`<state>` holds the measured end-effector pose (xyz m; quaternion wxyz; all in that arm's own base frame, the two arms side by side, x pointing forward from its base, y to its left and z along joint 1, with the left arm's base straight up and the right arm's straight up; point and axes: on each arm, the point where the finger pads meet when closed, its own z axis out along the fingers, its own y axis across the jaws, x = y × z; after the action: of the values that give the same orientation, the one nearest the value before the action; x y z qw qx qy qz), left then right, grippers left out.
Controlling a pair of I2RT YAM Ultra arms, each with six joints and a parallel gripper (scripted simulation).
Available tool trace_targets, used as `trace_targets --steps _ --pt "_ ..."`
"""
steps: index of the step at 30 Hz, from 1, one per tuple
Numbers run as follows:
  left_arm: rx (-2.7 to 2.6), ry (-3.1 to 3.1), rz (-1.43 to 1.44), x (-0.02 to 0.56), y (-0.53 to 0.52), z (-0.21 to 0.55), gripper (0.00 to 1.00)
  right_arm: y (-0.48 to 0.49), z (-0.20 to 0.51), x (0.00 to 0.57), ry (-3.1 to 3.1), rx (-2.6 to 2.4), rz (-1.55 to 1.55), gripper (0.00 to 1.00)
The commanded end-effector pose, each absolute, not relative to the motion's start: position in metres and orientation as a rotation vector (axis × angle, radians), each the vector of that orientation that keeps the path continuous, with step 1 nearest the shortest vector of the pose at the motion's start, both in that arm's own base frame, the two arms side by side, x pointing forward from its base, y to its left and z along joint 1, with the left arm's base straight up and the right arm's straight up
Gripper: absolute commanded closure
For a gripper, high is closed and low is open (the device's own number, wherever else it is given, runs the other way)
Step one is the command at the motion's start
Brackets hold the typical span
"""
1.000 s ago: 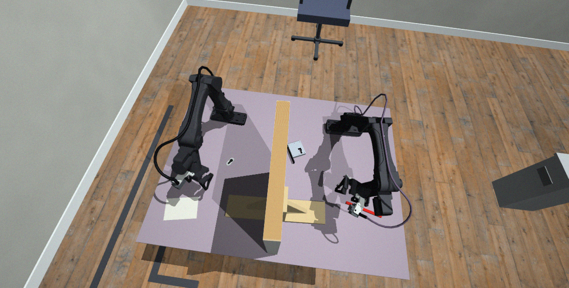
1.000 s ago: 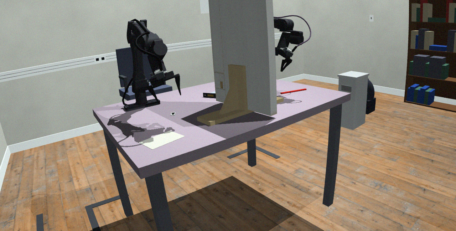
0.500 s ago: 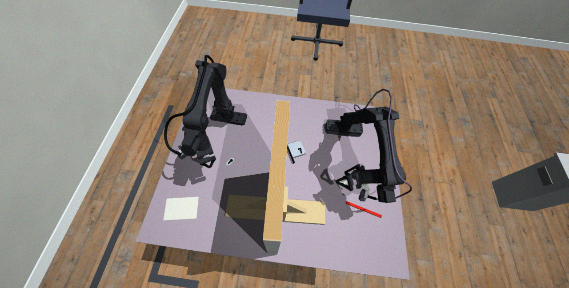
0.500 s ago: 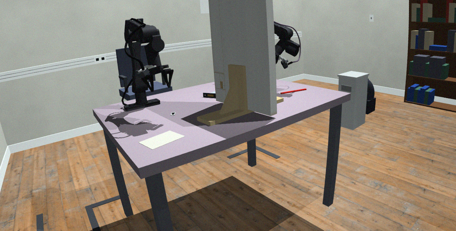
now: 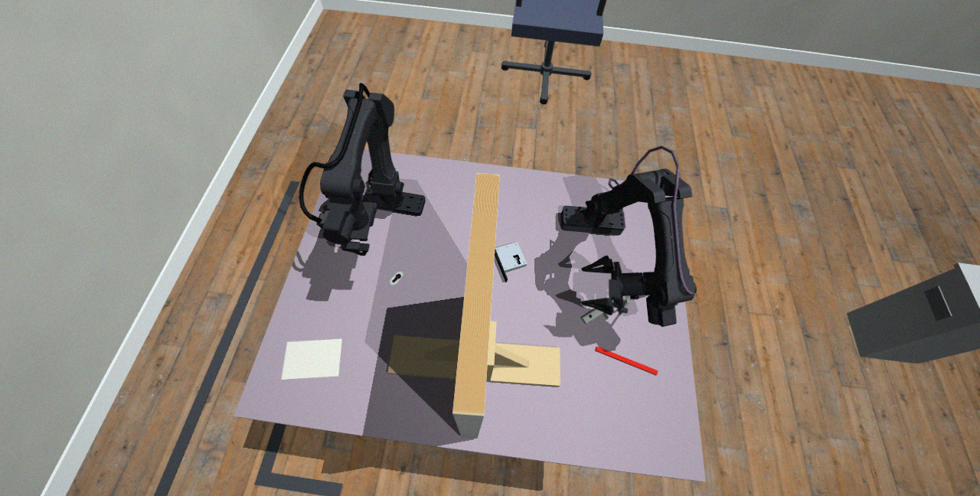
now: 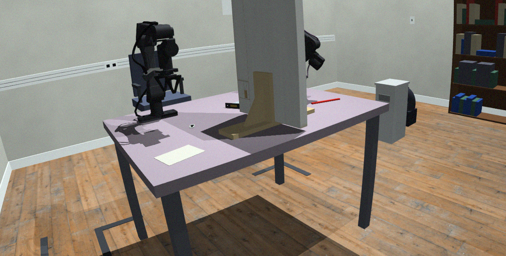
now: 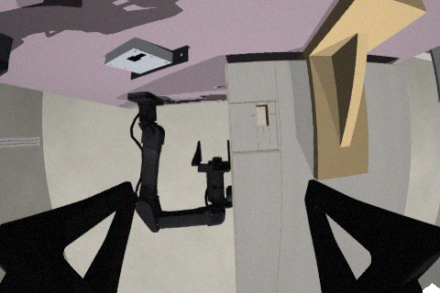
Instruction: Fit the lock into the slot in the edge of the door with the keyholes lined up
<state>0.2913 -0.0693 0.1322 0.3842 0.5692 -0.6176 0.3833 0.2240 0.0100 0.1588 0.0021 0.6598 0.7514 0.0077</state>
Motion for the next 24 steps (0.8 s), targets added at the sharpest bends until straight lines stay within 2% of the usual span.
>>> trace_targets --steps 1,6,10,16,24 --pt "1.511 -1.518 1.002 0.294 -0.074 0.141 0.00 0.010 0.162 0.217 2.332 2.103 -0.017 0.00" --pt "1.487 -1.562 1.001 0.293 -0.079 0.140 0.00 0.010 0.162 0.220 2.327 2.104 0.006 0.00" --pt "1.191 -2.037 0.909 0.258 -0.113 0.134 0.00 0.010 0.162 0.220 2.327 2.104 0.006 0.00" --pt "0.883 -2.333 0.832 0.232 -0.140 0.132 0.00 0.010 0.162 0.220 2.327 2.104 0.006 0.00" --pt "0.017 -2.850 0.668 0.185 -0.175 0.134 0.00 0.010 0.162 0.220 2.327 2.104 0.006 0.00"
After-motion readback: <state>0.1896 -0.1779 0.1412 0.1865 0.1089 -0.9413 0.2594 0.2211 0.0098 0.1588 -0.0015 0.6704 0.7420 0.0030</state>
